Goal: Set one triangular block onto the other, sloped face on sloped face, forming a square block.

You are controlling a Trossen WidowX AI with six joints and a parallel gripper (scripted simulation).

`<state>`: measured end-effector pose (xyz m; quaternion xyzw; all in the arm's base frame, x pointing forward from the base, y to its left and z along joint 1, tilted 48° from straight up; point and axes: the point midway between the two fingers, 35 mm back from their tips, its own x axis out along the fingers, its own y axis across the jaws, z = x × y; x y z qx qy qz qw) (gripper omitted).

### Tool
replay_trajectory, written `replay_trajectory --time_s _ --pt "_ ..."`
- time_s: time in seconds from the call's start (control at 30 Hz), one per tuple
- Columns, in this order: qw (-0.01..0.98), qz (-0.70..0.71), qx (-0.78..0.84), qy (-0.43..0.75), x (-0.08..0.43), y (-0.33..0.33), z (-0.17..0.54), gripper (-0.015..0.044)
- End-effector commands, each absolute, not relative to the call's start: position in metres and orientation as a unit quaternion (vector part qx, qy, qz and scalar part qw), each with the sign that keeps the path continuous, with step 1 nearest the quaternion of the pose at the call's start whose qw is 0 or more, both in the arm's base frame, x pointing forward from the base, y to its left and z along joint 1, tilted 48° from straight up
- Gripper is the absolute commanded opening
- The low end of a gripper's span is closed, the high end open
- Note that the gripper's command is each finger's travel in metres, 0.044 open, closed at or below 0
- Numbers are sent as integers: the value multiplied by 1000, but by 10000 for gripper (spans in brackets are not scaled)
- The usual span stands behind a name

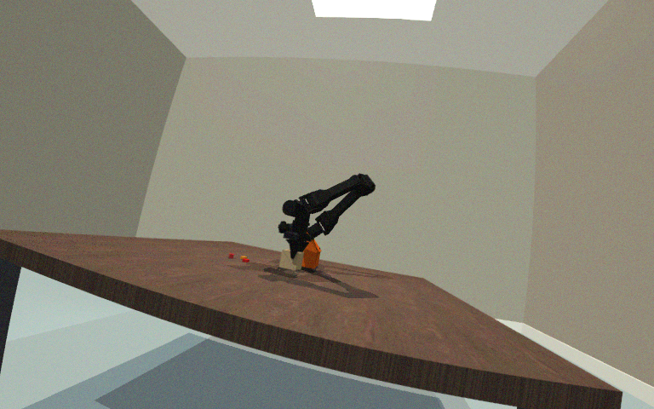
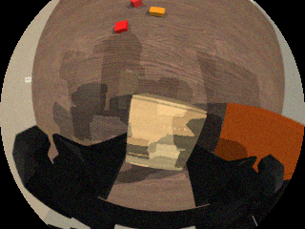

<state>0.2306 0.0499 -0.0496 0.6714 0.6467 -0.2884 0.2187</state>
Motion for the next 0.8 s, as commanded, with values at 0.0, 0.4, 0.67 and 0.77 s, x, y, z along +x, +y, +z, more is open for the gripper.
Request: replay_trajectory --time_s 0.0,0.4,0.67,0.77 --pt "217 -288 673 646 231 50 -50 0" --pt "219 -288 672 646 231 50 -51 0" --pt "218 -288 672 646 230 51 -51 53" --pt "218 -288 672 646 230 51 -51 131"
